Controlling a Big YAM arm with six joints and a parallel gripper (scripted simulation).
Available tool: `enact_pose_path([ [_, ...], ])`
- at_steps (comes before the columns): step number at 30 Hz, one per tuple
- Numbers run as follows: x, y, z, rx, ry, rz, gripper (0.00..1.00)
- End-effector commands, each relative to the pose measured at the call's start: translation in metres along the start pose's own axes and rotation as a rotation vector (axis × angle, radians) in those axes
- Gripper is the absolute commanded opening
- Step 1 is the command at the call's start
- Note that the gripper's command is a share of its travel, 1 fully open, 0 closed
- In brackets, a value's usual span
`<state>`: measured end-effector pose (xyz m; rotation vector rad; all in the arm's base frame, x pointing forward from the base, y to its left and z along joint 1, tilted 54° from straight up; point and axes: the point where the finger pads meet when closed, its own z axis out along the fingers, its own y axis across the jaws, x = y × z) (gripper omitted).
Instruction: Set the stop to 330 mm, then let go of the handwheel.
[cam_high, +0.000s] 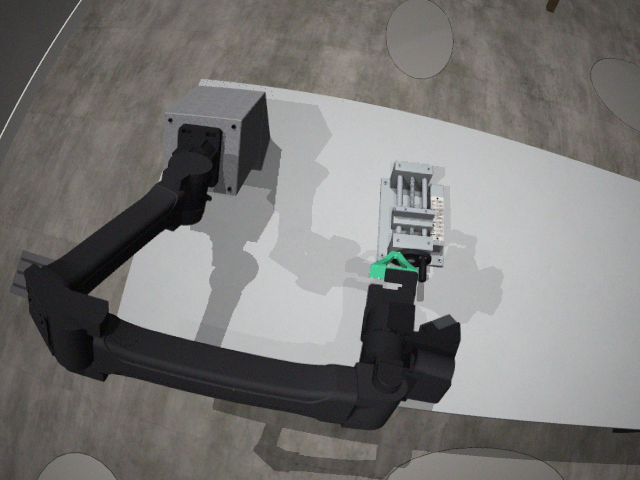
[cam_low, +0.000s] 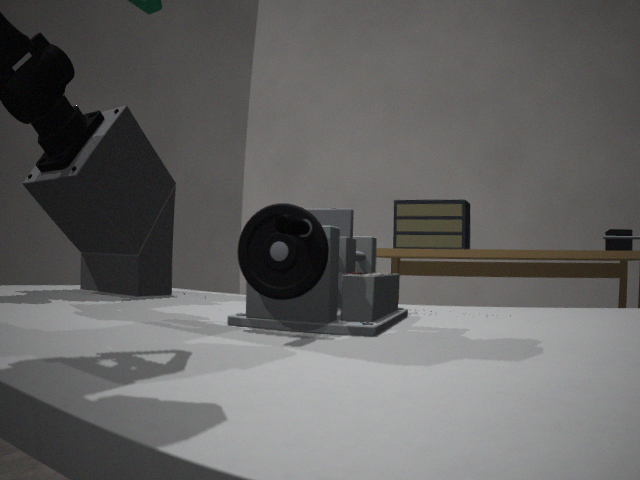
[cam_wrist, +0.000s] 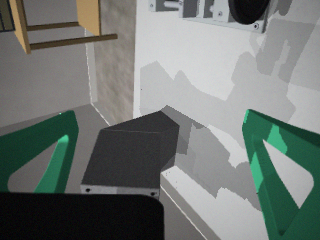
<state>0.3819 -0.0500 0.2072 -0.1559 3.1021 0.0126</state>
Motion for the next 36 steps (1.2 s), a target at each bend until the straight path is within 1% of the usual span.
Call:
enact_pose_path([
  [1,-0.013,0.005,0.018,0.04,0.023,0.122,1.0],
  [3,-0.016,0.001,0.03,0.101,0.04,0.221,1.0],
  [5,-0.021,-0.004,0.042,0.177,0.045,0.337,1.0],
  [7,-0.021,-0.004,0.042,0.177,0.045,0.337,1.0],
  [9,-0.028,-0.009,0.055,0.264,0.035,0.466,1.0],
  [11,-0.034,-0.013,0.068,0.353,0.01,0.588,1.0],
  [14,-0.045,-0.018,0.086,0.475,-0.052,0.726,1.0],
  [17,-0.056,-0.021,0.101,0.585,-0.141,0.855,1.0],
  [20,-0.065,-0.022,0.114,0.678,-0.246,0.971,1.0],
  [22,-0.07,-0.021,0.12,0.728,-0.32,1.042,1.0],
  [24,-0.07,-0.021,0.12,0.728,-0.32,1.042,1.0],
  [25,-0.073,-0.021,0.123,0.759,-0.394,1.134,1.0],
  [27,-0.076,-0.02,0.127,0.788,-0.468,1.198,1.0],
  [29,-0.079,-0.019,0.13,0.804,-0.55,1.273,1.0],
  [31,-0.081,-0.018,0.131,0.807,-0.629,1.353,1.0],
  [32,-0.079,-0.025,0.132,0.813,-0.653,1.398,1.0],
  [33,-0.077,-0.034,0.132,0.822,-0.655,1.419,1.0],
  [35,-0.077,-0.036,0.132,0.825,-0.659,1.426,1.0],
  [36,-0.079,-0.03,0.131,0.817,-0.664,1.418,1.0],
])
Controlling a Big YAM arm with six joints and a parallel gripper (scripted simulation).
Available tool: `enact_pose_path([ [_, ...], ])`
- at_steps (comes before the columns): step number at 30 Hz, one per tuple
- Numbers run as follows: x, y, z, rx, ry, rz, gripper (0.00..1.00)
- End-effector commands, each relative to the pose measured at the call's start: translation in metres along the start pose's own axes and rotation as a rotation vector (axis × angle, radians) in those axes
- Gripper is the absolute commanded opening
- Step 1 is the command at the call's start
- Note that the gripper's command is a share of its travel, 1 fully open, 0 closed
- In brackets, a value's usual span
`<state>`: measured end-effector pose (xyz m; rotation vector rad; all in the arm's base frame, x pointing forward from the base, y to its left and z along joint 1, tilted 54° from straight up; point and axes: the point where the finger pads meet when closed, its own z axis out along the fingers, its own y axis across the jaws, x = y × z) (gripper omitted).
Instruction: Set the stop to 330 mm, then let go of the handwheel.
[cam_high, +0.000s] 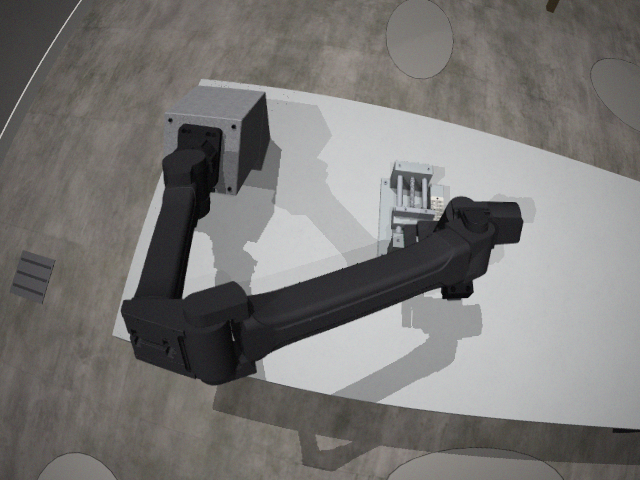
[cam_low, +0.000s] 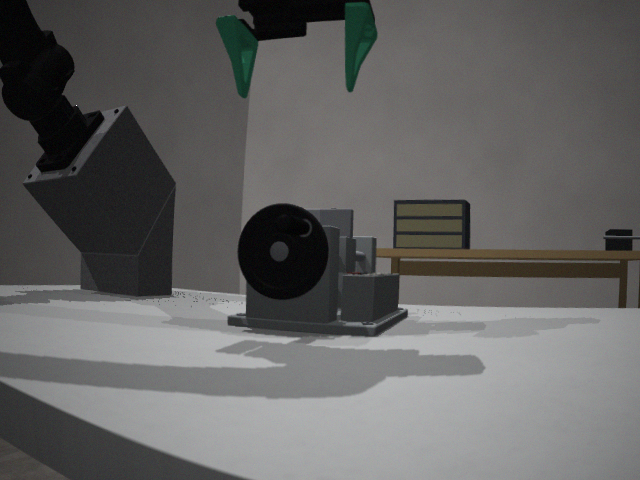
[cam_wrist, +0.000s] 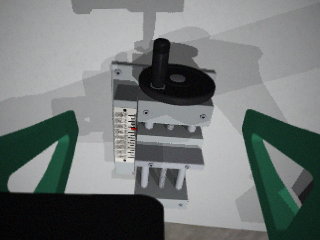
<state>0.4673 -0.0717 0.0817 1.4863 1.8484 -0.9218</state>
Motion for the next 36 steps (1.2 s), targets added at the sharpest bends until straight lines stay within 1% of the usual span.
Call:
enact_pose_path([
  [1,-0.001,0.001,-0.003,-0.012,-0.005,0.12,1.0],
  [18,-0.001,0.001,-0.004,-0.013,-0.004,0.121,1.0],
  [19,0.0,0.001,-0.004,-0.013,-0.004,0.117,0.53],
  [20,0.01,0.003,-0.004,-0.014,-0.006,0.098,0.53],
  [22,0.01,0.003,-0.004,-0.014,-0.006,0.098,0.53],
  [23,0.011,0.014,-0.013,-0.035,-0.005,0.106,0.53],
  [24,0.012,0.023,-0.017,-0.045,-0.003,0.119,0.53],
  [30,0.07,0.051,-0.018,-0.036,-0.001,0.106,0.53],
  [32,0.083,0.058,-0.019,-0.037,-0.001,0.106,0.53],
  [33,0.087,0.06,-0.019,-0.037,-0.001,0.106,0.53],
  [34,0.076,0.058,-0.002,-0.004,0.002,0.13,0.53],
  [35,0.075,0.058,-0.001,-0.003,0.0,0.131,0.53],
  [36,0.063,0.059,-0.009,-0.021,0.004,0.155,0.53],
])
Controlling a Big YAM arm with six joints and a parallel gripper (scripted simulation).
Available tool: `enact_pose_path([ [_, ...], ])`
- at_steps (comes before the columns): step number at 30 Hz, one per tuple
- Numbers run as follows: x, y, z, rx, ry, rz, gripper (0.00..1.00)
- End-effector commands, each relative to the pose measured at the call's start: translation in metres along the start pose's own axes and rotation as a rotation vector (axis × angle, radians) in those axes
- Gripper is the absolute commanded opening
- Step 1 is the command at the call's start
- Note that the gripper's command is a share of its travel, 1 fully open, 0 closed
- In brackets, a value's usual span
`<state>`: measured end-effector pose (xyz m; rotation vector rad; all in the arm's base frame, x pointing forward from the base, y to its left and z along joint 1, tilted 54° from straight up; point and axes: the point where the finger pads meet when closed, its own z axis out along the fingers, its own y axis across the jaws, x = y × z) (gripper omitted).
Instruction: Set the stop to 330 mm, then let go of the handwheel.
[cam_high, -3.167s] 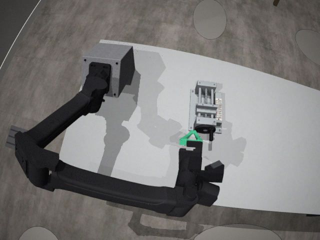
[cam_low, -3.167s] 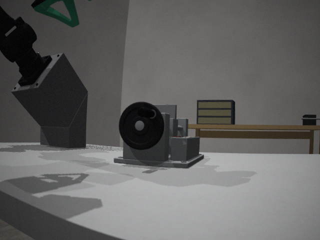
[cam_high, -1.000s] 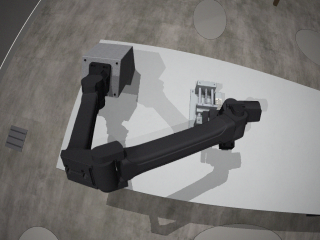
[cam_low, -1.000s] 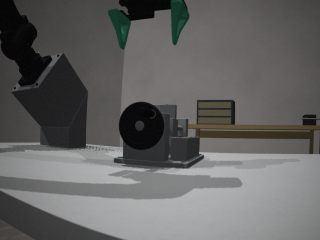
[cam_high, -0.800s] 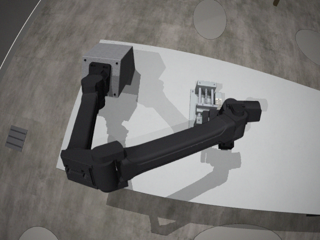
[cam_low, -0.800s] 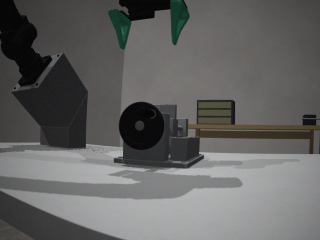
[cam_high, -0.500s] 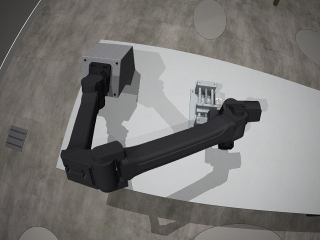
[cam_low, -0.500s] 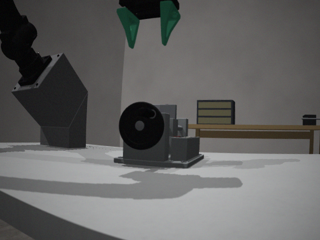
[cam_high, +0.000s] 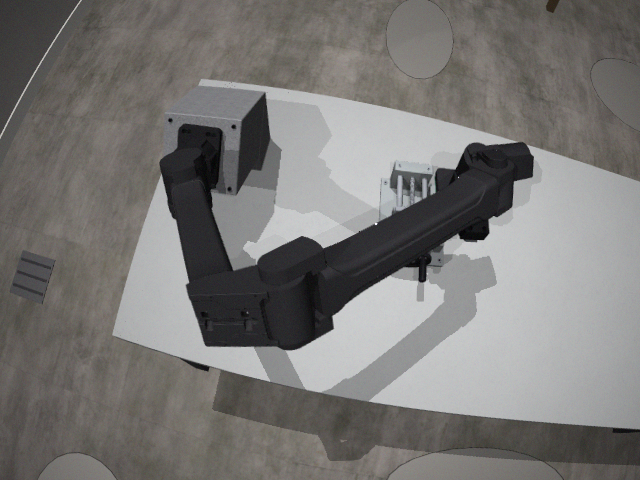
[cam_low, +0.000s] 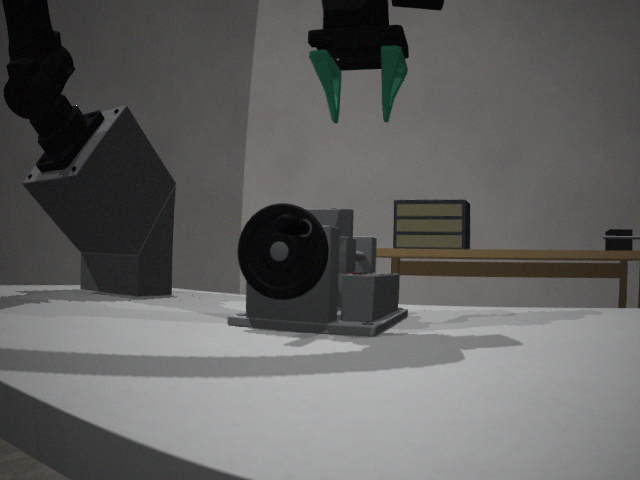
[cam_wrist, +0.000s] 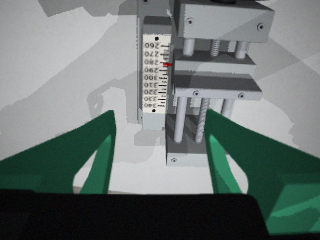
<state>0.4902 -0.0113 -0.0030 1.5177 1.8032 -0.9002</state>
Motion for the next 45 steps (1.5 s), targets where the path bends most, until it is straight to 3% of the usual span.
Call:
enact_pose_path([
  [1,-0.033,0.021,-0.007,-0.034,0.01,0.128,0.53],
  [3,-0.033,0.021,-0.007,-0.034,0.01,0.128,0.53],
  [5,-0.013,0.003,0.029,0.009,0.0,0.05,0.53],
  [9,-0.013,0.002,0.063,0.009,0.0,0.05,0.53],
  [12,-0.013,0.002,0.063,0.01,0.001,0.05,0.53],
  [13,-0.001,0.007,0.046,-0.025,-0.003,0.024,0.53],
  [17,-0.011,0.014,0.038,-0.044,0.0,0.05,0.53],
  [20,-0.014,0.013,0.041,-0.037,0.001,0.056,0.53],
  [21,-0.023,0.008,0.055,-0.004,0.003,0.068,0.53],
  [45,-0.018,0.01,0.047,-0.02,0.001,0.058,0.53],
])
